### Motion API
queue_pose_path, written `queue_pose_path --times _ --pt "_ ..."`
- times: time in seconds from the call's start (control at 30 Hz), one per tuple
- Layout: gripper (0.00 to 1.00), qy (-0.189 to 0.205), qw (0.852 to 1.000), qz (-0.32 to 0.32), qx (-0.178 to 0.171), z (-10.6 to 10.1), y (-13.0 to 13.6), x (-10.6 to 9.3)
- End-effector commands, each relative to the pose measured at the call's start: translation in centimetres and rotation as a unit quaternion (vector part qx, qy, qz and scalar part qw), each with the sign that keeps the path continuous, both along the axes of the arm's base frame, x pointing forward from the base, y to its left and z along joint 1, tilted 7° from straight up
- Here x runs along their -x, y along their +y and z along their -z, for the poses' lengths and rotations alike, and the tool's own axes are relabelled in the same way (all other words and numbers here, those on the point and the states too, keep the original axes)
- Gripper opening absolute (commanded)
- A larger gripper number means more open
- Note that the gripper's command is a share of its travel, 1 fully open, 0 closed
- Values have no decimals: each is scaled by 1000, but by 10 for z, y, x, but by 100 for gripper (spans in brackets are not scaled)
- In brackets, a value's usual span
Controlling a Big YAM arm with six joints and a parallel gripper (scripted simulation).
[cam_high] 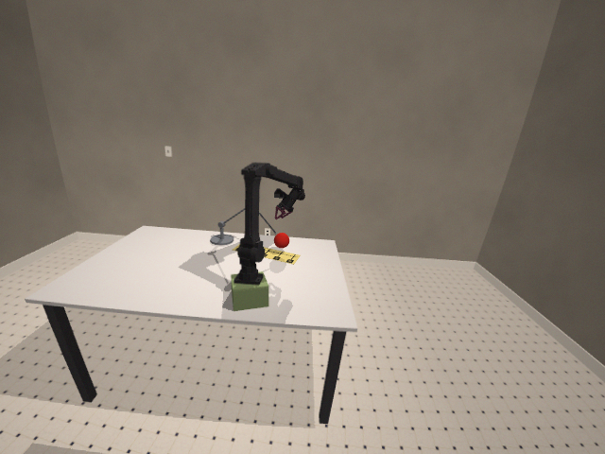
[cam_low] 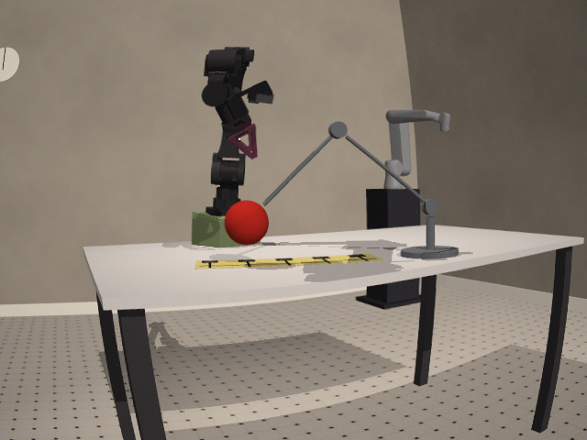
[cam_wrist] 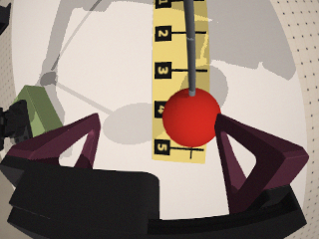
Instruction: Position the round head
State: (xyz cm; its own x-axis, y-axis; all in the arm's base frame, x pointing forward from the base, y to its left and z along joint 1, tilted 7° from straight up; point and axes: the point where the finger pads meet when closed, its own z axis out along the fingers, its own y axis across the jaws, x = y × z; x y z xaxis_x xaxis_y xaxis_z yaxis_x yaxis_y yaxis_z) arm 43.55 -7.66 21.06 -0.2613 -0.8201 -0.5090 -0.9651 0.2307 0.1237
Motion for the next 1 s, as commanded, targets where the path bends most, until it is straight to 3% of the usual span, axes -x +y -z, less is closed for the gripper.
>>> queue_pose_path --times 0.0,0.2,0.97 --pt "100 -19 1000 -2 6 -29 -10 -14" --pt "100 -8 1000 1 3 -41 -13 -18" --pt "100 -2 1000 0 1 -30 -4 -9"
